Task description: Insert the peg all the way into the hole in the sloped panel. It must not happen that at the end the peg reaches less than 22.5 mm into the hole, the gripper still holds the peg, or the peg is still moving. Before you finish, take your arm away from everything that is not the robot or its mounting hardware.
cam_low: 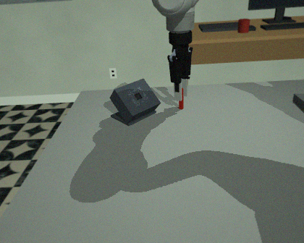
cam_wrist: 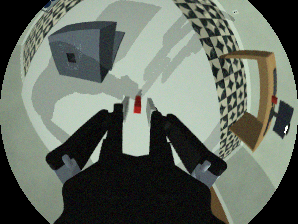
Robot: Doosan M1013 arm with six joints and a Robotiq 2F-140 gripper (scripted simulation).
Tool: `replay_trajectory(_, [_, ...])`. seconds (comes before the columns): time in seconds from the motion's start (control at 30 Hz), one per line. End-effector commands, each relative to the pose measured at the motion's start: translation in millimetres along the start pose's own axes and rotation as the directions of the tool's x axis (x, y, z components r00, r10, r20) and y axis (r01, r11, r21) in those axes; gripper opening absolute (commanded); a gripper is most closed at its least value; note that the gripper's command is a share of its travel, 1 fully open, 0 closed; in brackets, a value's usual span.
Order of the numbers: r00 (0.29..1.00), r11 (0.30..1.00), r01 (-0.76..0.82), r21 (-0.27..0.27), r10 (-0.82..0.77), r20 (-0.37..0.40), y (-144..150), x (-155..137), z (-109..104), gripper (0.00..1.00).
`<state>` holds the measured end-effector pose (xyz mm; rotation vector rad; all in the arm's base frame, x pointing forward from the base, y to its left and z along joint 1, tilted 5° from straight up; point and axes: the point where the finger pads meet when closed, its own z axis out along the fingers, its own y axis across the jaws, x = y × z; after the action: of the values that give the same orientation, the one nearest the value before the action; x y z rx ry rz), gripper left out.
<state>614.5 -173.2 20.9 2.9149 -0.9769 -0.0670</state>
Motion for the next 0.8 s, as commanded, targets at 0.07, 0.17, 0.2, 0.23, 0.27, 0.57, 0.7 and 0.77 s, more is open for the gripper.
replay_trajectory(0.07, [1.0,1.0,0.0,0.0,0.0,0.0,0.0,0.0,-0.1,0.16])
replay_trajectory(0.17, [1.0,1.0,0.0,0.0,0.0,0.0,0.0,0.0,-0.1,0.11])
replay_trajectory(0.2, [1.0,1.0,0.0,0.0,0.0,0.0,0.0,0.0,-0.1,0.09])
replay_trajectory(0.23, [1.0,1.0,0.0,0.0,0.0,0.0,0.0,0.0,-0.1,0.07])
replay_trajectory(0.27, [1.0,1.0,0.0,0.0,0.0,0.0,0.0,0.0,-0.1,0.06])
replay_trajectory(0.57, [1.0,1.0,0.0,0.0,0.0,0.0,-0.1,0.1,-8.4,0.0])
replay_trajectory(0.7, [1.0,1.0,0.0,0.0,0.0,0.0,-0.1,0.2,-29.0,0.0])
replay_trajectory(0.77, [1.0,1.0,0.0,0.0,0.0,0.0,-0.1,0.2,-41.4,0.0])
